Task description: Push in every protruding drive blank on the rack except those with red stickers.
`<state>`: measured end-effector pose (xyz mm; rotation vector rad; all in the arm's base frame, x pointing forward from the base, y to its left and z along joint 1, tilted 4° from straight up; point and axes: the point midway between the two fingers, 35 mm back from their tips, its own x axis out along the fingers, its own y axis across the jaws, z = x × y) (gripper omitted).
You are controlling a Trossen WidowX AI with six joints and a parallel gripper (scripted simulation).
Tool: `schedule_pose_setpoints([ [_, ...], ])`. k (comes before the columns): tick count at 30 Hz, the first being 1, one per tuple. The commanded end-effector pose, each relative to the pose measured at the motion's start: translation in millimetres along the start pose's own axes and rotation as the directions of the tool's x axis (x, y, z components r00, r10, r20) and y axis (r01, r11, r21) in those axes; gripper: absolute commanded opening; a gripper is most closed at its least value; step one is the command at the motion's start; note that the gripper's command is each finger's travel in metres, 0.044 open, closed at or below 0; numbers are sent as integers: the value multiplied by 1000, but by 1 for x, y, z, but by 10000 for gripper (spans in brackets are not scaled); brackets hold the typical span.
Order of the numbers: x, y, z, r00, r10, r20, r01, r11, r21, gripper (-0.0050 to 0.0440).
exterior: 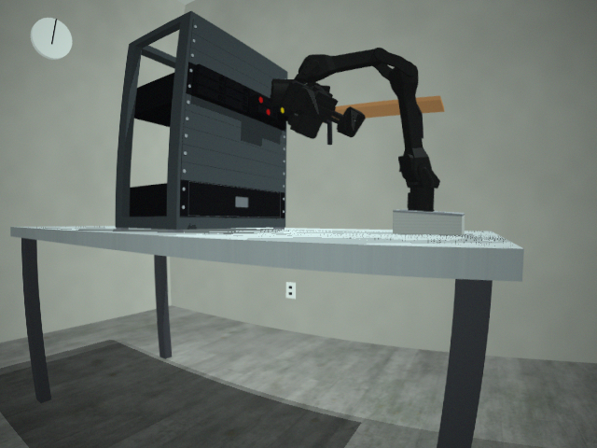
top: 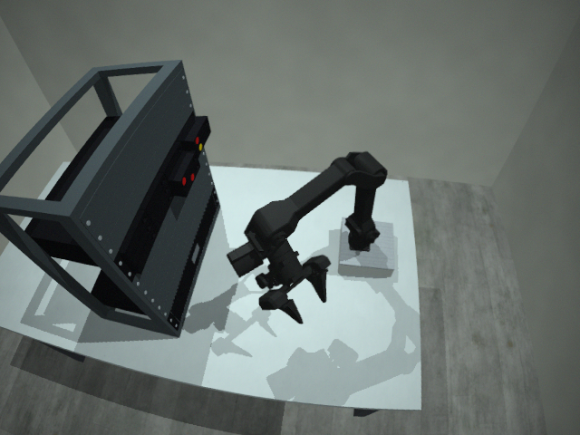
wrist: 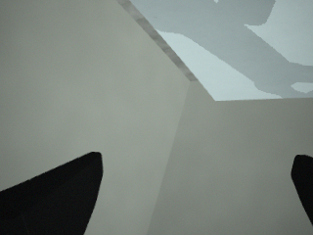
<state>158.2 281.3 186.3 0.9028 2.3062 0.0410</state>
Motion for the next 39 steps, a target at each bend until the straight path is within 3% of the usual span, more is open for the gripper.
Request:
schedule_pose_setpoints([
  [1, -4, 2, -5, 1000, 13, 6, -13, 1000, -21, 400],
  [17, -4, 2, -5, 1000, 13, 6, -13, 1000, -21, 400],
  [18, -4, 2, -5, 1000, 13, 6, -13, 1000, -21, 440],
  [39, -4, 2, -5, 1000, 14, 7, -14, 1000, -21, 440],
])
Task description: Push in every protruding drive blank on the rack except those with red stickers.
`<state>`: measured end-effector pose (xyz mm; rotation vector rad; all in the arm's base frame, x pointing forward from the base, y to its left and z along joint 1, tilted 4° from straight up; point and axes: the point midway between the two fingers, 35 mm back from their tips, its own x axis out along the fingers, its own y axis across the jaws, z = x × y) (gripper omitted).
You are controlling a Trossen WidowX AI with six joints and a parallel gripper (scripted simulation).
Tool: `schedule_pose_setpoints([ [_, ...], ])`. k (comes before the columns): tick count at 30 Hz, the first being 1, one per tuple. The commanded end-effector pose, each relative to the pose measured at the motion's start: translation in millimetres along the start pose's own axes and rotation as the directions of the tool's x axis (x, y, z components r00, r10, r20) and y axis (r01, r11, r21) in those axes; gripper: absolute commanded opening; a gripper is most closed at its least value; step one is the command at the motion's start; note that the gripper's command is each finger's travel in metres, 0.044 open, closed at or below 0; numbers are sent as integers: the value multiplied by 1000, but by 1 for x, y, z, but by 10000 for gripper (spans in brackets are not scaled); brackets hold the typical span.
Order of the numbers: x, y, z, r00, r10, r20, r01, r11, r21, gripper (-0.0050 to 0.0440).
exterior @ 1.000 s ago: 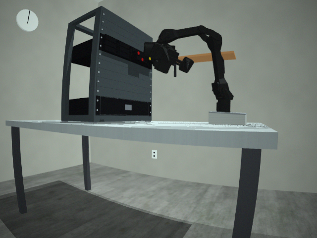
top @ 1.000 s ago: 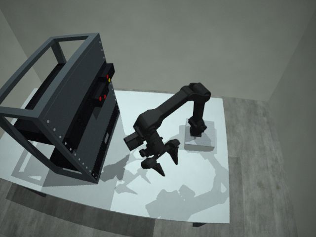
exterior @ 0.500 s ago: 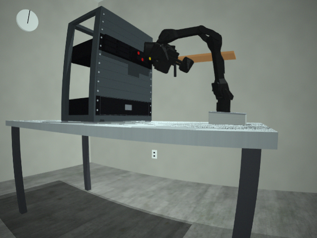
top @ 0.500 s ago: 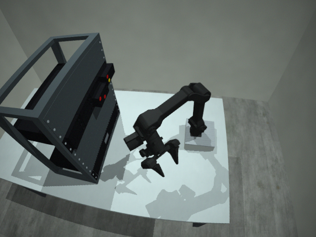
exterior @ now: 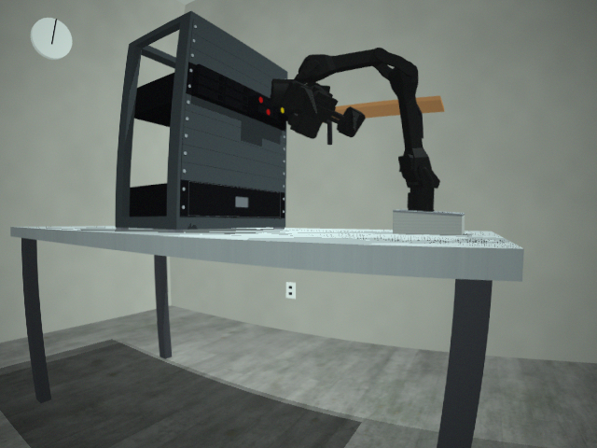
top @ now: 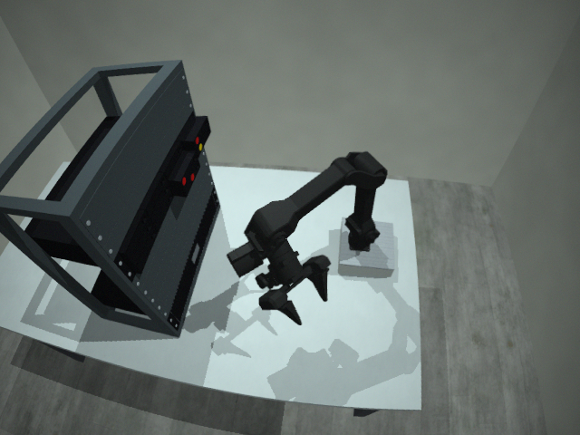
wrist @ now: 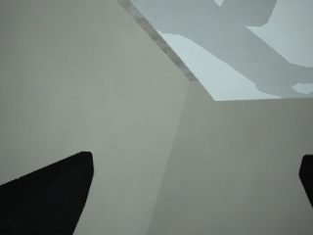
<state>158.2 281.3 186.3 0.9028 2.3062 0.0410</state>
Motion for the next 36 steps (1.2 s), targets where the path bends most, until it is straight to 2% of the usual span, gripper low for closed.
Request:
schedule_pose_setpoints([
  [1, -4, 2, -5, 1000, 15, 8, -15, 1000, -22, 440],
  [12, -9, 1, -2, 999, 34, 36, -33, 999, -31, 440],
  [22, -25, 0, 9, 987, 101, 126, -94, 994, -59, 440],
  [27, -38, -1, 16, 968, 156, 197, -142, 986, -82, 440],
  [29, -38, -1, 16, 968, 156, 197, -142, 986, -82, 440],
  [36, -62, -4, 29, 911, 258, 321, -229, 965, -124, 440],
])
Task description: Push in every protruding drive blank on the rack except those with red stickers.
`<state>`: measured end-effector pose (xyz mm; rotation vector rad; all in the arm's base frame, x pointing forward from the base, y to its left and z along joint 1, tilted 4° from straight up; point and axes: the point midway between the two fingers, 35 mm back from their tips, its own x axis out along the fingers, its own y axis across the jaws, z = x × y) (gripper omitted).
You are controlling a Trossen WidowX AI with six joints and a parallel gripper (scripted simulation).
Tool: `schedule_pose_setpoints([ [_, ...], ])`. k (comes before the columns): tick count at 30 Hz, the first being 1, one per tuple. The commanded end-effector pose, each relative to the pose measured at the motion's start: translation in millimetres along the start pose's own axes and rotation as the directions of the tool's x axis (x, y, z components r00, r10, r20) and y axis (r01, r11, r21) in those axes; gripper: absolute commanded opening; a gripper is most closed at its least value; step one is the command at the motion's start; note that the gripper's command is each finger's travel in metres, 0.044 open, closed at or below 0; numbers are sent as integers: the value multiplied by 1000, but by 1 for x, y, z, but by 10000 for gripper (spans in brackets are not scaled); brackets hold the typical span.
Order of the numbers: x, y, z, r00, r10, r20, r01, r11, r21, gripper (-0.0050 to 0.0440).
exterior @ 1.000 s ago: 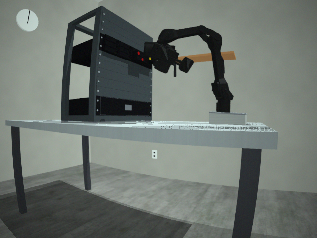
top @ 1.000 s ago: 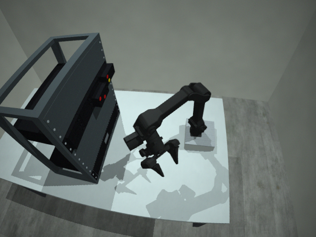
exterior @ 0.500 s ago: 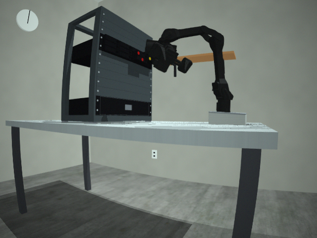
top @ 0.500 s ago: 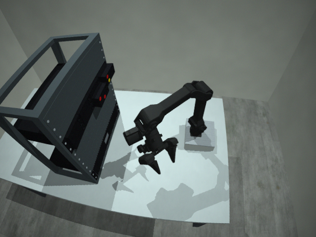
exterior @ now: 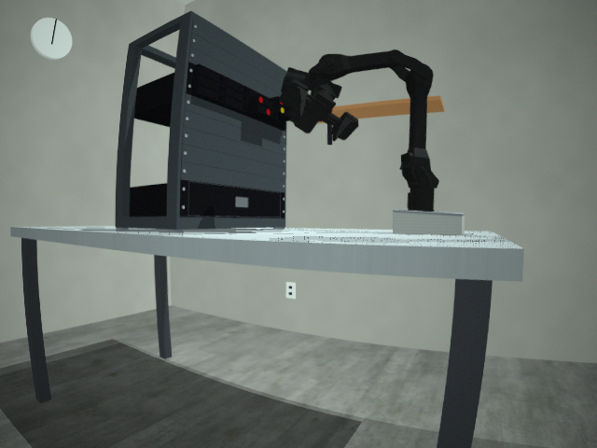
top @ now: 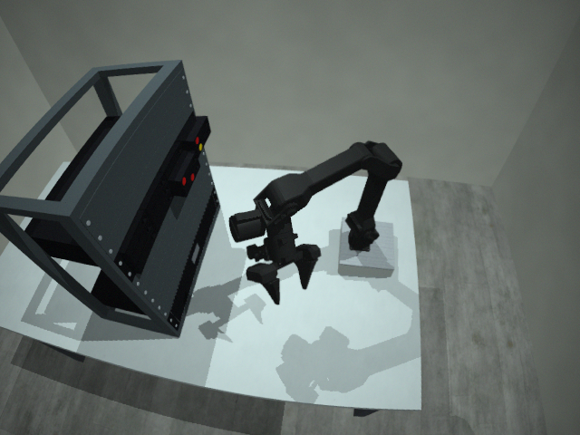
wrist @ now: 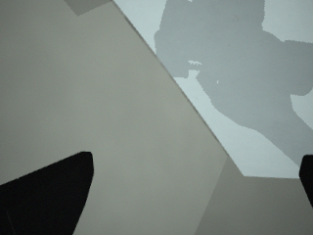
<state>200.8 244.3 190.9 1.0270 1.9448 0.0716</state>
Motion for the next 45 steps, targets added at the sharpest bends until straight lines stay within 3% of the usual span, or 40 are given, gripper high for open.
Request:
schedule_pose_setpoints([
  [1, -16, 0, 8, 994, 73, 86, -72, 997, -20, 440],
  [8, -45, 1, 29, 945, 202, 256, -196, 979, -47, 440],
  [10, -45, 1, 29, 945, 202, 256, -196, 979, -47, 440],
  [16, -76, 0, 47, 855, 319, 409, -313, 946, -82, 440],
  [25, -131, -7, 67, 634, 473, 611, -485, 859, -162, 440],
  [27, -131, -7, 67, 634, 473, 611, -485, 859, -162, 440],
  [34, -174, -18, 74, 418, 553, 721, -594, 767, -244, 440],
  [42, -217, -34, 73, 172, 593, 786, -675, 653, -345, 440],
  [44, -217, -34, 73, 172, 593, 786, -675, 653, -345, 440],
  [45, -221, -37, 73, 144, 595, 791, -682, 639, -357, 440],
])
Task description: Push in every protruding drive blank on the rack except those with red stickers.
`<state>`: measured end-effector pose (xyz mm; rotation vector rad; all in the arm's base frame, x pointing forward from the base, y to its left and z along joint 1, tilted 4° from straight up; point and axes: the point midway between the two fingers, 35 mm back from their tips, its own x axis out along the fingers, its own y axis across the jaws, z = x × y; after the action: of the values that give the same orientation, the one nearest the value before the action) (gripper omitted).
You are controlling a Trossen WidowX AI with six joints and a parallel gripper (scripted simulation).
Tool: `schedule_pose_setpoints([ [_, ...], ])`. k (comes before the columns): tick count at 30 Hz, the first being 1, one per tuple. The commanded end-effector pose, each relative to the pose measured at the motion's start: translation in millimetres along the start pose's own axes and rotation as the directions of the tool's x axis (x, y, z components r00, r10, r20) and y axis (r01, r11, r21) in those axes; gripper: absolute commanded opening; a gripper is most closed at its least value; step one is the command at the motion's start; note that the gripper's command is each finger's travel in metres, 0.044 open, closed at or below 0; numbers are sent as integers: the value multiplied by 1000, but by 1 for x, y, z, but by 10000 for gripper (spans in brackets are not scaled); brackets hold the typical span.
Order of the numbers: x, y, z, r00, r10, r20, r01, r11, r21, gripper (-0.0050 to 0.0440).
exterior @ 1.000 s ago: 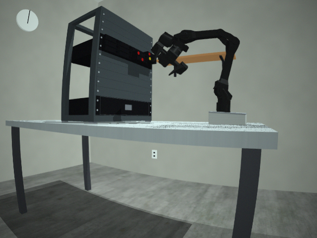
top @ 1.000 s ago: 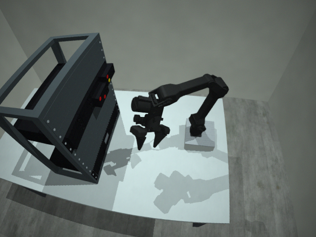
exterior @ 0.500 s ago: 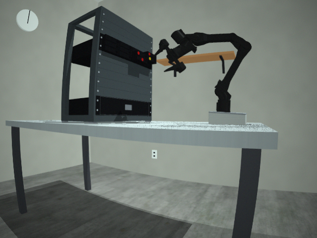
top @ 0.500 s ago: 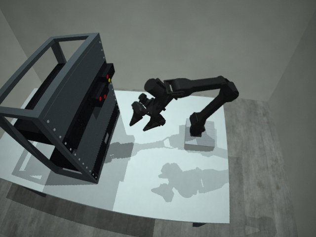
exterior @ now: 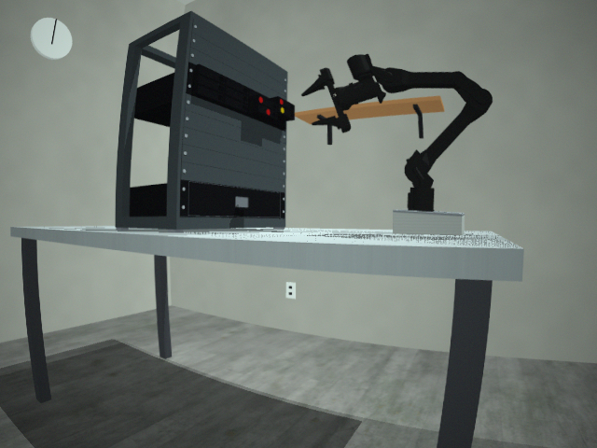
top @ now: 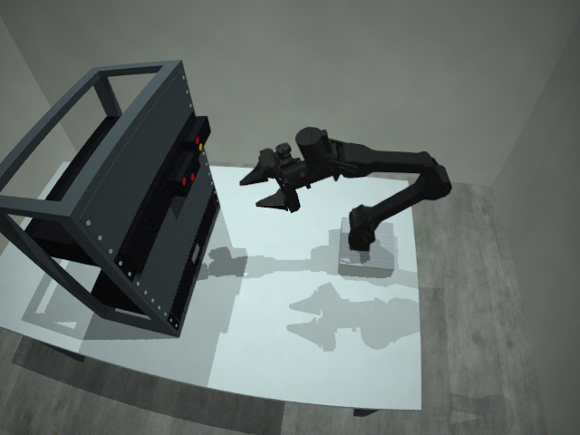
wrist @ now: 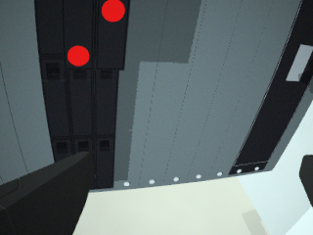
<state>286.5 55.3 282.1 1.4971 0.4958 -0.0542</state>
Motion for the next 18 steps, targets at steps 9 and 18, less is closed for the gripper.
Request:
schedule_pose_setpoints([
  [9, -28, 14, 37, 963, 172, 206, -183, 982, 36, 440],
  [18, -42, 20, 50, 930, 235, 281, -256, 966, 40, 440],
])
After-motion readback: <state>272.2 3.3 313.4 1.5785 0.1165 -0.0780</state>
